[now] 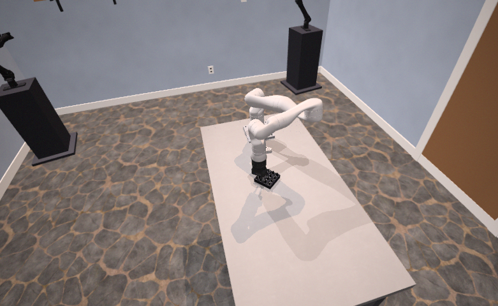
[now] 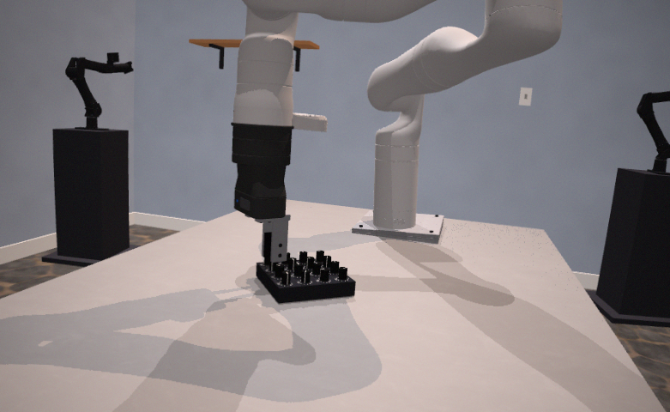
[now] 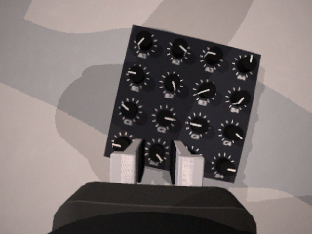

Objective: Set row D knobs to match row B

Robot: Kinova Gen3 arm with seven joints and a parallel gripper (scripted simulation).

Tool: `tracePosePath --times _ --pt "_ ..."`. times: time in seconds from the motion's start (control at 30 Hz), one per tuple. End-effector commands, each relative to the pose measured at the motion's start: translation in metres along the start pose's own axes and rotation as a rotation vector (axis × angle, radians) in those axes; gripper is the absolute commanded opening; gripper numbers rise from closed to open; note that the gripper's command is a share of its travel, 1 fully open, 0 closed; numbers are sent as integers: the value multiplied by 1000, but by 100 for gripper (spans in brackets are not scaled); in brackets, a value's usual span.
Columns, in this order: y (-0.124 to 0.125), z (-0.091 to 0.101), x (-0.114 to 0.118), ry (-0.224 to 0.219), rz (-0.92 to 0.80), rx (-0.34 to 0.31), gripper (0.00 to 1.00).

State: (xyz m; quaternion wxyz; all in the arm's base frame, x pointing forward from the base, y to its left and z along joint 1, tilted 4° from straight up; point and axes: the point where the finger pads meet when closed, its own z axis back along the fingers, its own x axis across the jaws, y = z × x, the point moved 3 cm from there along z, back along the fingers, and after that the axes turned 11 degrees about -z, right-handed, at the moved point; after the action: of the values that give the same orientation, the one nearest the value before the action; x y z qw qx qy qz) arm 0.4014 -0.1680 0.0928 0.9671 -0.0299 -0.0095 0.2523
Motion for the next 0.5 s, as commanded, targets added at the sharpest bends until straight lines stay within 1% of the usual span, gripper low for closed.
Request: tracePosePath --times 0.0,0.47 --pt "0 -2 0 1 0 0 46" --pt "0 -9 0 1 0 0 46"
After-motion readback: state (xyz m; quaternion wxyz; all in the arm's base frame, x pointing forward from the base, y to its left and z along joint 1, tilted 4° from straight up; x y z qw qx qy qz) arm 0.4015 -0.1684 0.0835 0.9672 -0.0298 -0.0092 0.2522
